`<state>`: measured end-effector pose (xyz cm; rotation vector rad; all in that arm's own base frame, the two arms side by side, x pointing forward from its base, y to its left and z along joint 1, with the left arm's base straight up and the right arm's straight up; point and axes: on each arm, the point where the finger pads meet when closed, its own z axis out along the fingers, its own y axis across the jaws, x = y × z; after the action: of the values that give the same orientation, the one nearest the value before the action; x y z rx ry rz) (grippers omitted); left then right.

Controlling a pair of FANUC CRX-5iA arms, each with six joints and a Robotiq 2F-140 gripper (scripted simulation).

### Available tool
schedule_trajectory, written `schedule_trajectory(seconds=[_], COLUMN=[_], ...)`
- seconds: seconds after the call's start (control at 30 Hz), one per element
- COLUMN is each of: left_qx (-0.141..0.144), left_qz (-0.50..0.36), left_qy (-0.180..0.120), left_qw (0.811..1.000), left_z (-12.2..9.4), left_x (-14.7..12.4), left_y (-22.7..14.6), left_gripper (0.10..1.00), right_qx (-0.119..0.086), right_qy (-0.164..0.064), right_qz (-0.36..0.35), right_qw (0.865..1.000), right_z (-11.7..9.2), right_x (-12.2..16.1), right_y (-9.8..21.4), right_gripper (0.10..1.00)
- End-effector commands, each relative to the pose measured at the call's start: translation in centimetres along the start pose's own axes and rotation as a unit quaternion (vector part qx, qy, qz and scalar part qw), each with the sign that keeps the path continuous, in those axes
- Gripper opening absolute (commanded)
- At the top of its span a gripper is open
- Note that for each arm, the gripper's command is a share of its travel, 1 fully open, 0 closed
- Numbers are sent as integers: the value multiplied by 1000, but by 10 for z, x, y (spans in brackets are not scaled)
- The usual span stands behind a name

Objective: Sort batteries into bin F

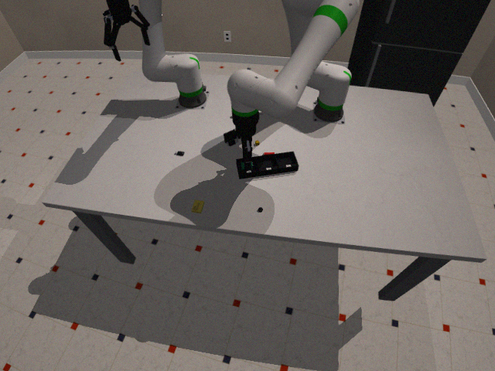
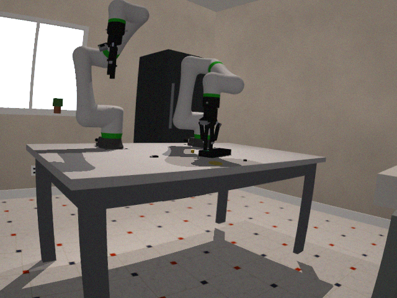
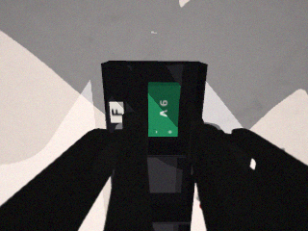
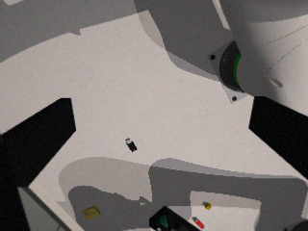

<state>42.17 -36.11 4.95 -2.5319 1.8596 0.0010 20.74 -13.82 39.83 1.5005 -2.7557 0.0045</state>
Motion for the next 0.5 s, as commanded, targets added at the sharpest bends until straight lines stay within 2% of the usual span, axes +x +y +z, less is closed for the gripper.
schedule_trajectory(seconds=[0.0,0.17,0.2,0.47], left_qx=[0,0,0,0], left_qz=[0,0,0,0], left_qy=[1,1,1,1], left_qw=[1000,1000,1000,1000], left_z=[-1,-1,-1,-1], left_x=[1,0,0,0], left_y=[0,0,0,0], left_gripper=[219,219,282,282], right_qx=[1,1,1,1], right_qy=[0,0,0,0], right_qz=[0,0,0,0], right_qw=[1000,1000,1000,1000], right_z=[0,0,0,0], right_x=[0,0,0,0], right_y=[0,0,0,0], right_gripper=[1000,1000,1000,1000])
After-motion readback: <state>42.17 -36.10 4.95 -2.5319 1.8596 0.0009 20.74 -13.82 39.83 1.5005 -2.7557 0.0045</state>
